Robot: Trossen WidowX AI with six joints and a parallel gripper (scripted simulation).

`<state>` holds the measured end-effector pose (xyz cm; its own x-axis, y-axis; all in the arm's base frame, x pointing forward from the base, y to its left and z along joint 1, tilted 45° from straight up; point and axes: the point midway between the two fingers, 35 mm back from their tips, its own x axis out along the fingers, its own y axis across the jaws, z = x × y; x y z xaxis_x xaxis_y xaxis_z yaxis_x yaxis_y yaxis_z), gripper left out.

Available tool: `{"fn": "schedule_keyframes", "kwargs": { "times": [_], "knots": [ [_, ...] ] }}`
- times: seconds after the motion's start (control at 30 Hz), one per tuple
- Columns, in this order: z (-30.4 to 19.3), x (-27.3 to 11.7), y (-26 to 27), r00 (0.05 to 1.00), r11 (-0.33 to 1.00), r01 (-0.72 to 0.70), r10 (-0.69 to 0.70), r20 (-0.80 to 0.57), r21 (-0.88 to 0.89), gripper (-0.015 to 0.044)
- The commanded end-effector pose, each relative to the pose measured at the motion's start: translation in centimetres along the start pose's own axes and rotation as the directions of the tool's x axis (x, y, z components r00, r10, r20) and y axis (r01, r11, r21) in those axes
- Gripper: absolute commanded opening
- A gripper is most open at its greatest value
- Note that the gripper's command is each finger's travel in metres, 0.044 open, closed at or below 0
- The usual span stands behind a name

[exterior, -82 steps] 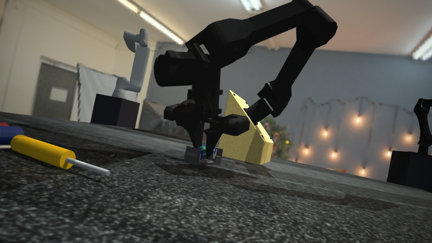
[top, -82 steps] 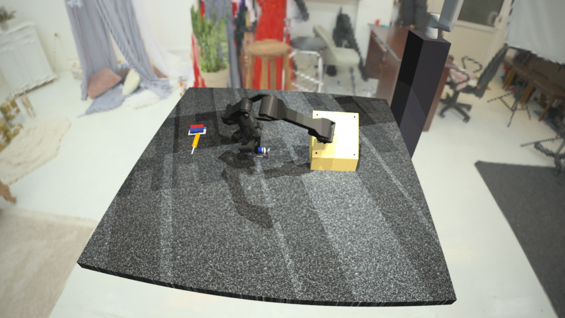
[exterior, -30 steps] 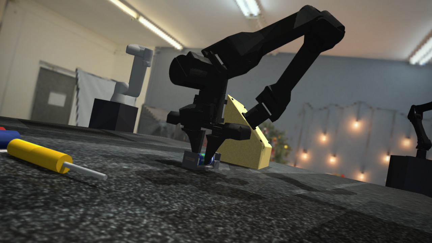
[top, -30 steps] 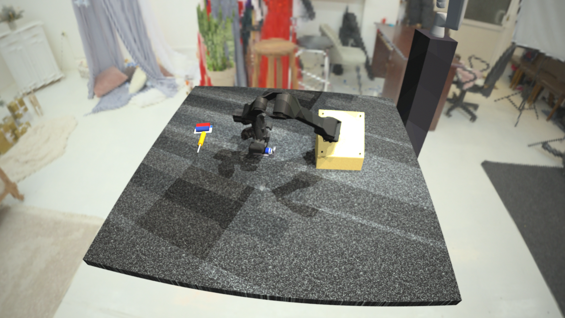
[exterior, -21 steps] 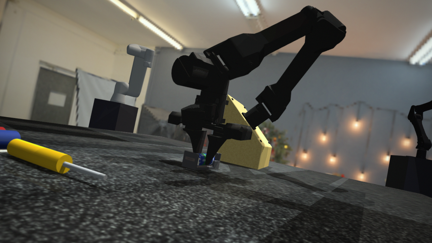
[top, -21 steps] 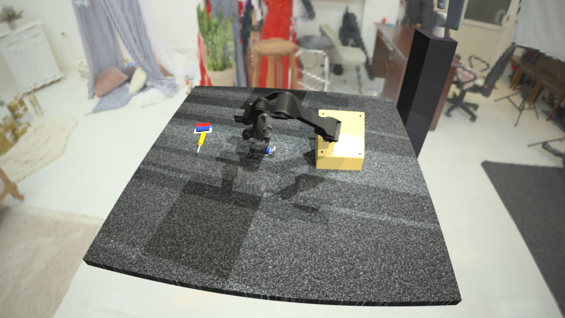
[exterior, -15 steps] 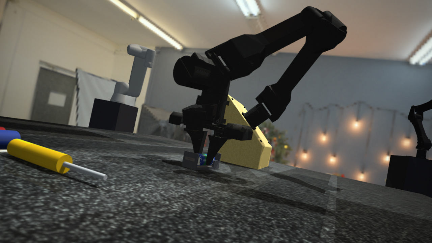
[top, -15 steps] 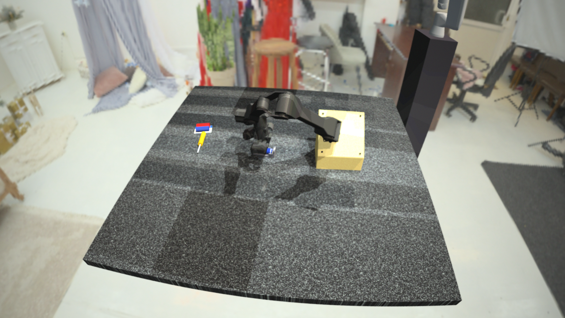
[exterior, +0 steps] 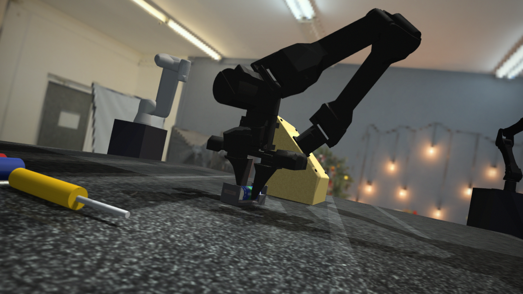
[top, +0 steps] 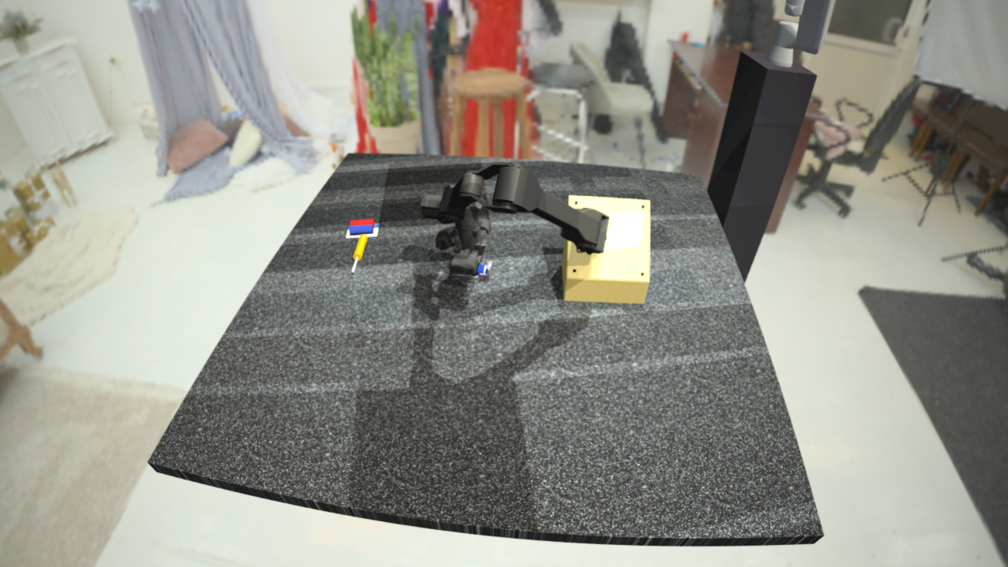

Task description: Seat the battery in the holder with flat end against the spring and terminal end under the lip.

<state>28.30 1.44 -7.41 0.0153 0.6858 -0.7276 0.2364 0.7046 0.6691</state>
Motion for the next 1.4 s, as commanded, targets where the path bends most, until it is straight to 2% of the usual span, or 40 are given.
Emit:
{"fn": "schedule_keyframes", "kwargs": {
  "times": [0.0,0.2,0.33,0.8,0.87,1.13,1.37],
  "knots": [
    [-0.1,0.0,0.1,1.000,1.000,-0.001,0.001,0.000,0.005,0.0087],
    [-0.1,0.0,0.1,1.000,1.000,0.000,0.000,0.000,0.005,0.0087],
    [-0.1,0.0,0.1,1.000,1.000,0.000,0.000,0.000,0.005,0.0189],
    [-0.2,-1.5,-0.1,1.000,1.000,0.000,0.000,0.000,0.001,0.0189],
    [-0.3,-1.8,-0.2,1.000,1.000,-0.003,0.003,-0.003,0.013,0.0241],
    [-1.0,-8.7,-0.5,1.000,1.000,0.004,-0.004,0.001,0.002,0.0440],
    [-1.1,-8.8,-0.8,1.000,1.000,0.004,-0.004,0.001,0.001,0.0440]
  ]
}}
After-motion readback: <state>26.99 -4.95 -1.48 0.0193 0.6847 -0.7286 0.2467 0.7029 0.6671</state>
